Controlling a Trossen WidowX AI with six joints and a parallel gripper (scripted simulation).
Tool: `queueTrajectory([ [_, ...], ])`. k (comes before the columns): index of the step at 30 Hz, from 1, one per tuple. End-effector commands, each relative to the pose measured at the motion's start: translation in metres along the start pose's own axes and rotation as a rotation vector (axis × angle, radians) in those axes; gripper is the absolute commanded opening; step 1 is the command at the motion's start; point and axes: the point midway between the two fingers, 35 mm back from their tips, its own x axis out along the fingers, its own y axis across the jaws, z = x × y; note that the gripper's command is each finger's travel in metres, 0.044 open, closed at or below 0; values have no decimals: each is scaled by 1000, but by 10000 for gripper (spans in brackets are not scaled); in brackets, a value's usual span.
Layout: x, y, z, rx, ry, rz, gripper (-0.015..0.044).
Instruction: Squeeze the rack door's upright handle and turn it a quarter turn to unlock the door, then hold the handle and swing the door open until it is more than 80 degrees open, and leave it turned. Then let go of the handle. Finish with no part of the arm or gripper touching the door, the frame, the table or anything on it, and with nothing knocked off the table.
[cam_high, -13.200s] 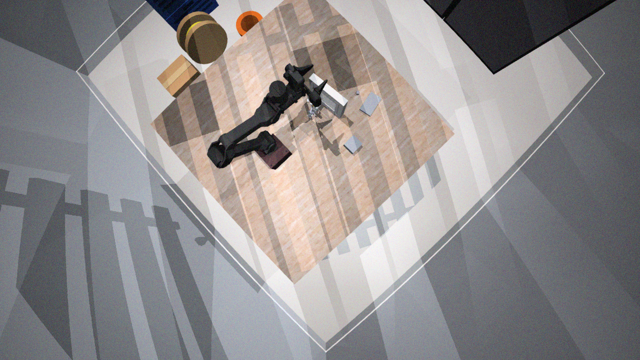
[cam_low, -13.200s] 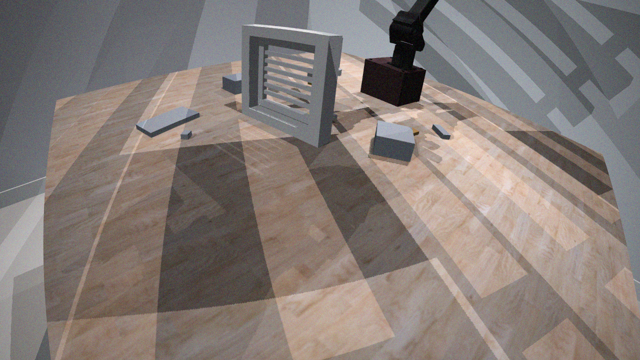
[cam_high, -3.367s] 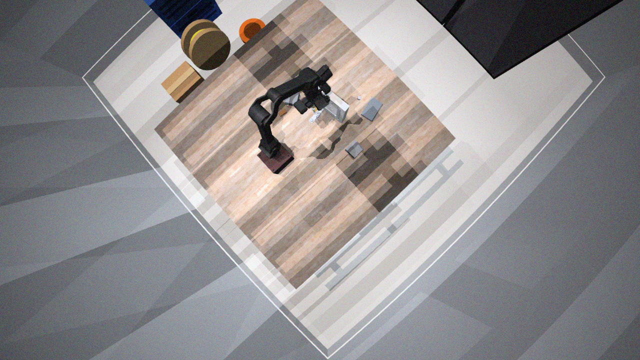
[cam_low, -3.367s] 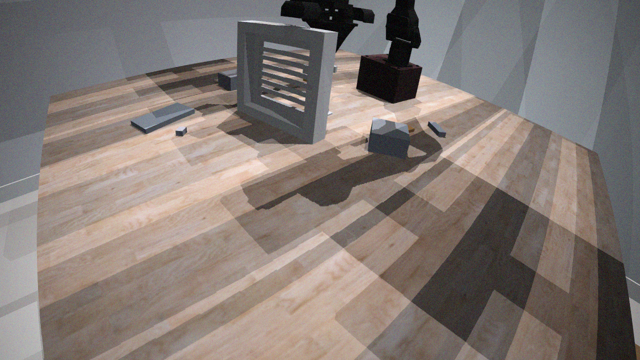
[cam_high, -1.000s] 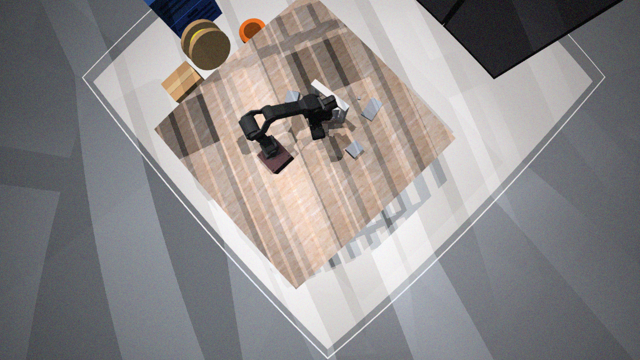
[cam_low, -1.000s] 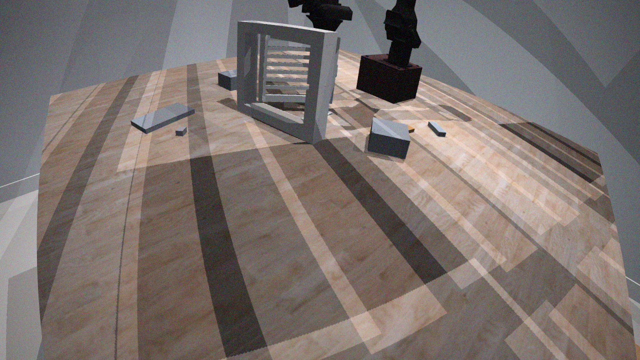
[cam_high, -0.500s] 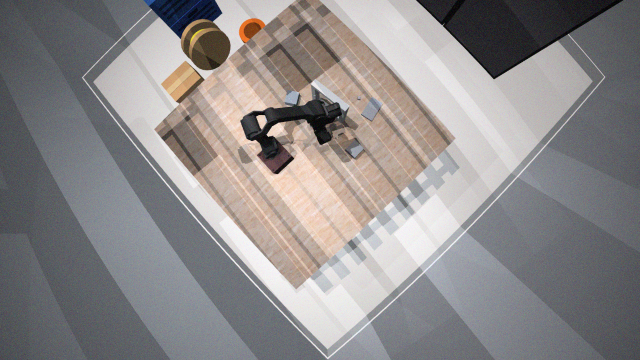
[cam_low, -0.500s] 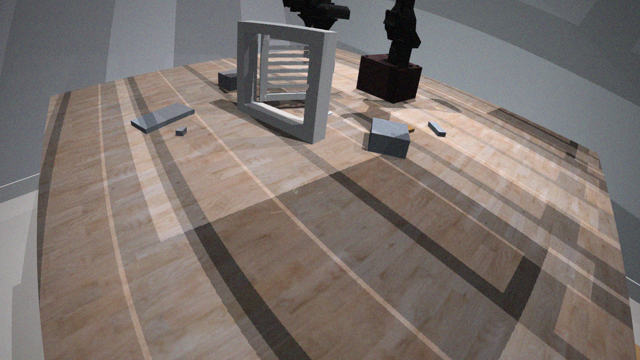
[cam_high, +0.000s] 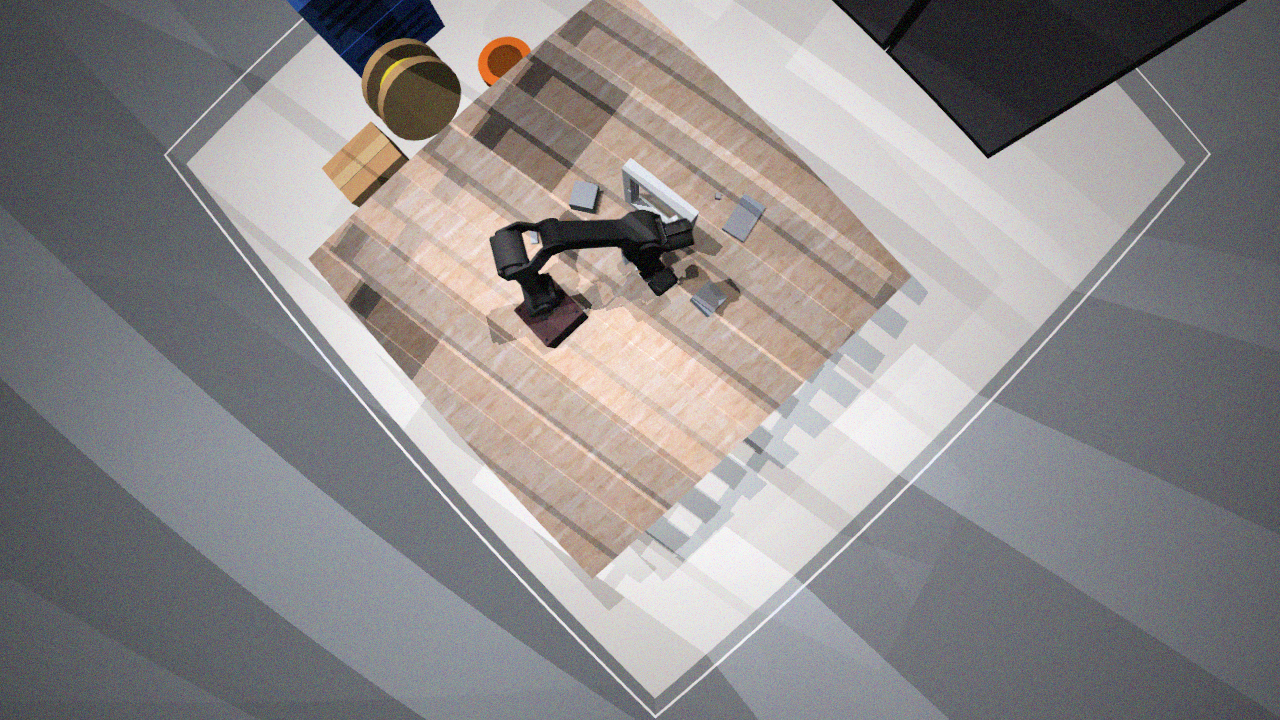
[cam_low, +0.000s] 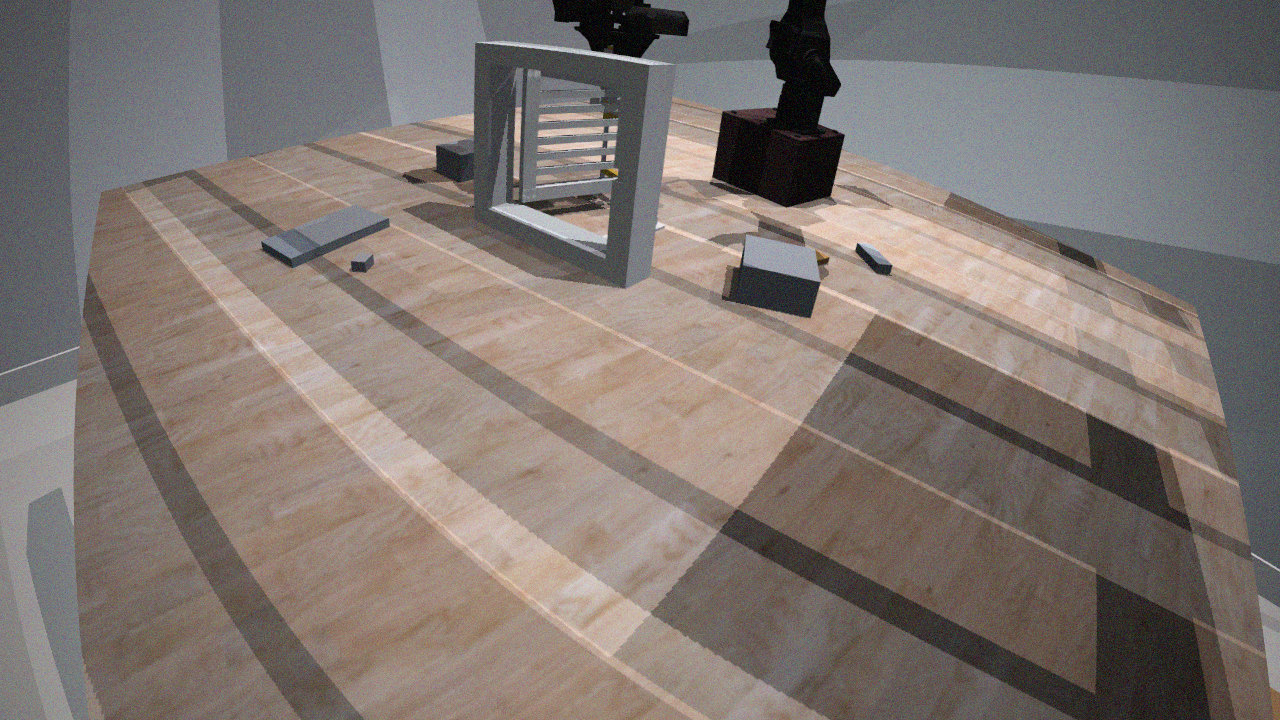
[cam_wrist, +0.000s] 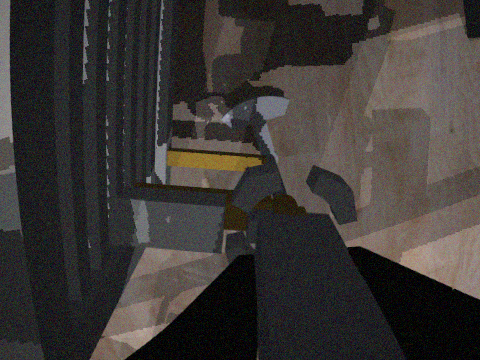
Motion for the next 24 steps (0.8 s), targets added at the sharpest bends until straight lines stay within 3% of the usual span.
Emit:
queueTrajectory([
  [1, 0, -7, 2, -72, 1, 2, 11],
  [24, -1, -48, 20, -387, 0, -2, 11],
])
